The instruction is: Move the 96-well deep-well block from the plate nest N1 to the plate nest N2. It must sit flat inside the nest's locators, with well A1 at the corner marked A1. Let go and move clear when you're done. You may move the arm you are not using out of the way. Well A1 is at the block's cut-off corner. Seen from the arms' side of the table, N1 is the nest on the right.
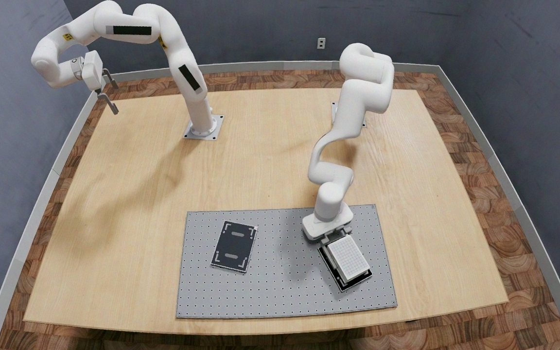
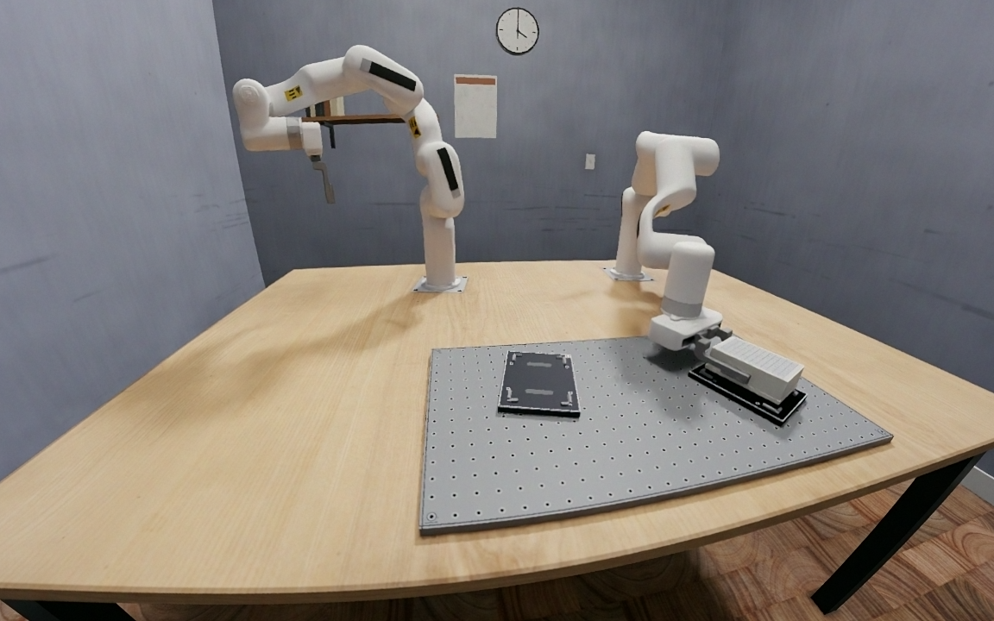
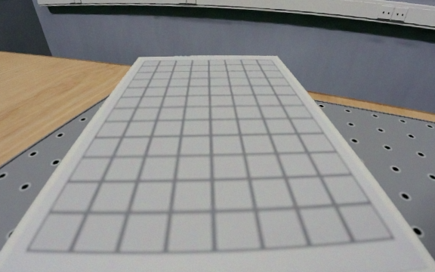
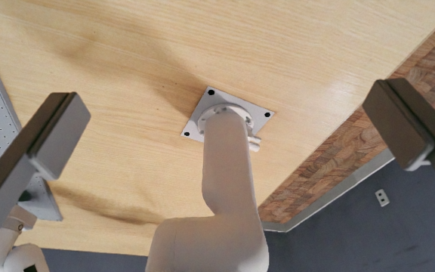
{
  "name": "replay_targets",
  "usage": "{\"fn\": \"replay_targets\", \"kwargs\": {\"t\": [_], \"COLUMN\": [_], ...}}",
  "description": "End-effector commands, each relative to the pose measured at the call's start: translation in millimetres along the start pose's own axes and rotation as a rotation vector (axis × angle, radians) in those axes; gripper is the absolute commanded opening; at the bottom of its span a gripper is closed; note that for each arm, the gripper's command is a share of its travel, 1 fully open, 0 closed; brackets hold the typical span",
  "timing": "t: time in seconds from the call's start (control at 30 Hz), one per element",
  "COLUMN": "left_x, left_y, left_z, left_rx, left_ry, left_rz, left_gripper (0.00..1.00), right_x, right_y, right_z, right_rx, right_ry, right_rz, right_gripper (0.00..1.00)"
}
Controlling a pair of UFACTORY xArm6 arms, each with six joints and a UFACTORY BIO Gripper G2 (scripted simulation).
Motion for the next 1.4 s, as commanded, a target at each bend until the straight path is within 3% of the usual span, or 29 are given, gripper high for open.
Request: {"fn": "replay_targets", "kwargs": {"t": [0.0, 1.37], "left_x": [1.7, -4.2], "left_y": [1.1, 1.1], "left_z": [-1.4, -0.1], "left_rx": [-0.001, -0.001], "left_ry": [-0.004, -0.004], "left_rz": [-0.004, -0.004], "left_gripper": [0.00, 0.00], "right_x": [0.1, 0.1], "right_y": [-1.0, -1.0], "right_z": [0.0, 0.0], "right_rx": [-0.001, -0.001], "right_ry": [0.000, 0.000], "right_rz": [-0.003, -0.003], "right_gripper": [1.00, 1.00]}}
Point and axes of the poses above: on each arm, the point midway between the two finger pads, its own y axis out along the fingers, its own z axis across the jaws, x = y × z, the point moved 8 cm from there along -y, back along the fingers, and after that the axes turned 13 degrees about -y, right-handed, at the moved point
